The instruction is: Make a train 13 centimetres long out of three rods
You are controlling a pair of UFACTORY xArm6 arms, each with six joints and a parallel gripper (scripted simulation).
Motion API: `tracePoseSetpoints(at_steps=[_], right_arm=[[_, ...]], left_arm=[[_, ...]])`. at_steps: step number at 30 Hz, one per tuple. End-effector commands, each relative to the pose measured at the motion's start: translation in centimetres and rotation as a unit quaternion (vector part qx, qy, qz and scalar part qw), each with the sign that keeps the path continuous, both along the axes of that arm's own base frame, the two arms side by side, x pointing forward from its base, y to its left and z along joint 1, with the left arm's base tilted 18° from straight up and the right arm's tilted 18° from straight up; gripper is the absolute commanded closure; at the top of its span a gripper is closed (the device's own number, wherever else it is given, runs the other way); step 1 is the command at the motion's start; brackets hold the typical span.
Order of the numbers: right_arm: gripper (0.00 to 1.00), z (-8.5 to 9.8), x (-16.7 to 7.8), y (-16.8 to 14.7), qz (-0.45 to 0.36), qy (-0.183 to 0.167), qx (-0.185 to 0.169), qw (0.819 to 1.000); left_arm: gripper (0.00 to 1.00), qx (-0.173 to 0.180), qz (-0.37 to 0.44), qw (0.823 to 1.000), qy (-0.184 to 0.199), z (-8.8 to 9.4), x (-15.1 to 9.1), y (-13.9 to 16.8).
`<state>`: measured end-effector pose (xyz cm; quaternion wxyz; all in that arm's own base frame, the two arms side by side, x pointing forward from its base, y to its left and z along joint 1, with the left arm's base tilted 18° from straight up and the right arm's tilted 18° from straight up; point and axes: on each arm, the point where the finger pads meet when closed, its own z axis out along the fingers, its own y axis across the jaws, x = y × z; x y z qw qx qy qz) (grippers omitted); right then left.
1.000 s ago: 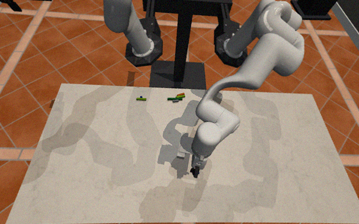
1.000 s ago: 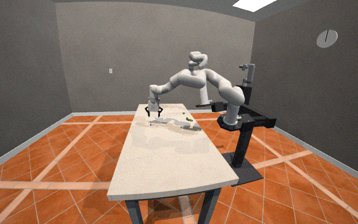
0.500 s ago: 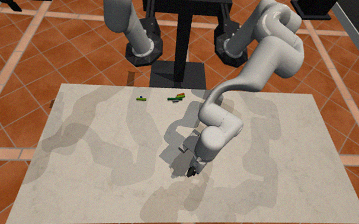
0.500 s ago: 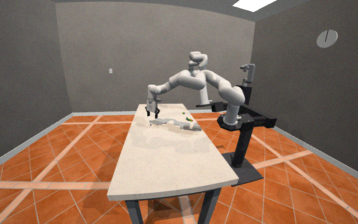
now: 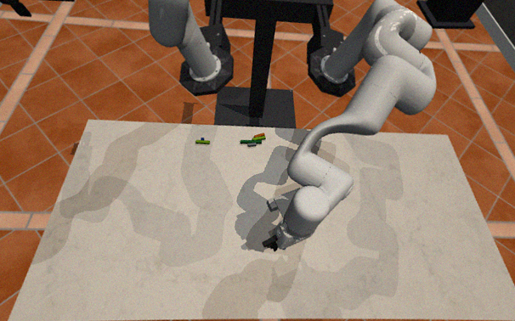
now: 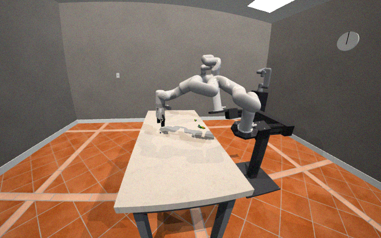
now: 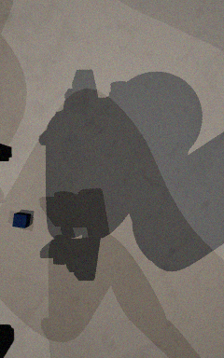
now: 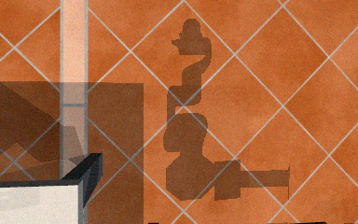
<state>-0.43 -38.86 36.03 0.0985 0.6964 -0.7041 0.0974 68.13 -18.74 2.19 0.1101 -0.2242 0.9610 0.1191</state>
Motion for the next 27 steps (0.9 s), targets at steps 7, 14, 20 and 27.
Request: tracePoseSetpoints(at_steps=[7,14,20,27], right_arm=[[0.00,0.15,-0.01,-0.04,0.000,0.000,-0.002,1.000],[0.00,0.15,-0.01,-0.04,0.000,0.000,-0.002,1.000],[0.00,0.15,-0.01,-0.04,0.000,0.000,-0.002,1.000],[0.00,0.15,-0.01,-0.04,0.000,0.000,-0.002,1.000]], left_arm=[[0.00,0.009,-0.067,0.997,0.024,0.50,0.45,0.12],[0.74,0.009,-0.071,0.997,0.024,0.51,0.47,0.14],[0.74,0.009,-0.071,0.997,0.024,0.51,0.47,0.14],[0.74,0.009,-0.071,0.997,0.024,0.51,0.47,0.14]])
